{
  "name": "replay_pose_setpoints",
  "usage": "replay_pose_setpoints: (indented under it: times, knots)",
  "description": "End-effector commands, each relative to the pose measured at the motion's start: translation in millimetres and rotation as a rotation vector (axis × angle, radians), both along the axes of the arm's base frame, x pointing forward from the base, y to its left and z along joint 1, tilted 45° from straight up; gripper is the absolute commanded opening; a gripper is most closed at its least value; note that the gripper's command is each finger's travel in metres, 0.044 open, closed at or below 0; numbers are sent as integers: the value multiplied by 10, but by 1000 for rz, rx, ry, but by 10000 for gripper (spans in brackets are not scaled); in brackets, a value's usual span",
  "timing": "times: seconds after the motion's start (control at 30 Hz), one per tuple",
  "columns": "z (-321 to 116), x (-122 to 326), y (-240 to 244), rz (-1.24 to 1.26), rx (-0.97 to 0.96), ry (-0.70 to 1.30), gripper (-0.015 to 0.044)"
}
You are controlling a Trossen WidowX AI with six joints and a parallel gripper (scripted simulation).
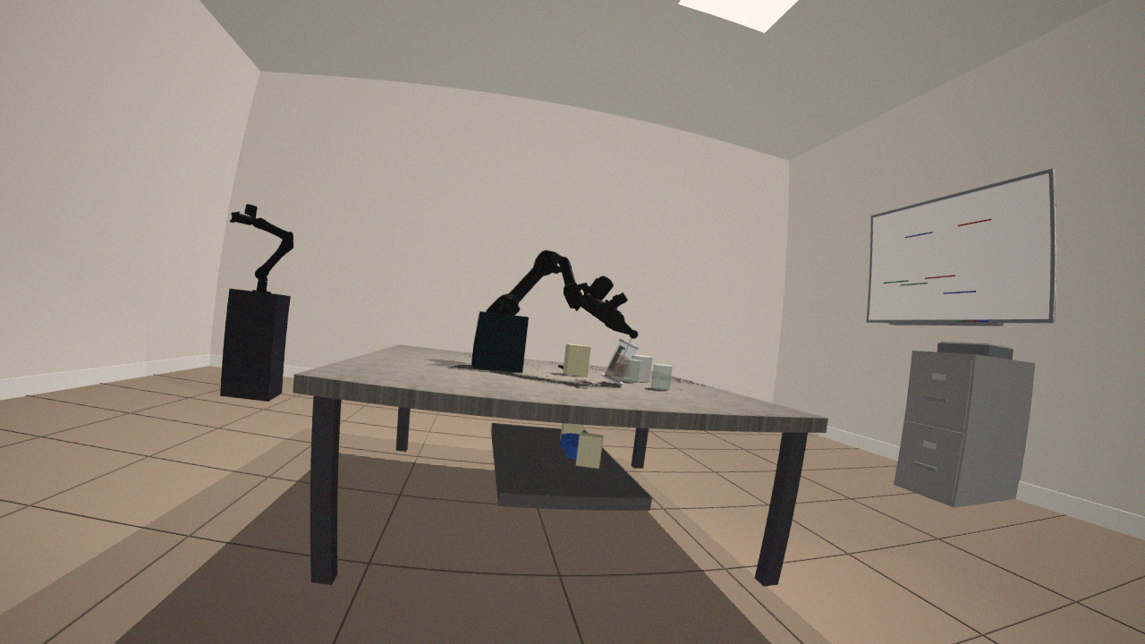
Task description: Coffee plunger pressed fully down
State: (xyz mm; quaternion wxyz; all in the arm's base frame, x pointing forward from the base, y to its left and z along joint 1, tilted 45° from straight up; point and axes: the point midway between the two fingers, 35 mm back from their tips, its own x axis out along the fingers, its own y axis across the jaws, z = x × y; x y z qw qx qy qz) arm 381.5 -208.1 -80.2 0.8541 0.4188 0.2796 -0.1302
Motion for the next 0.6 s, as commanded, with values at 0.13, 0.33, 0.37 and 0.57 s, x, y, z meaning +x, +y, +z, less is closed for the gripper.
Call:
replay_pose_setpoints:
  times: [0.13, 0.33, 0.37, 0.57]
  knots:
    - [-35, 17, 25, 4, 9, 8, 118]
    - [-38, 27, 21, 4, 9, 8, 118]
    - [-39, 28, 20, 4, 9, 8, 118]
    - [-43, 37, 16, 4, 9, 8, 118]
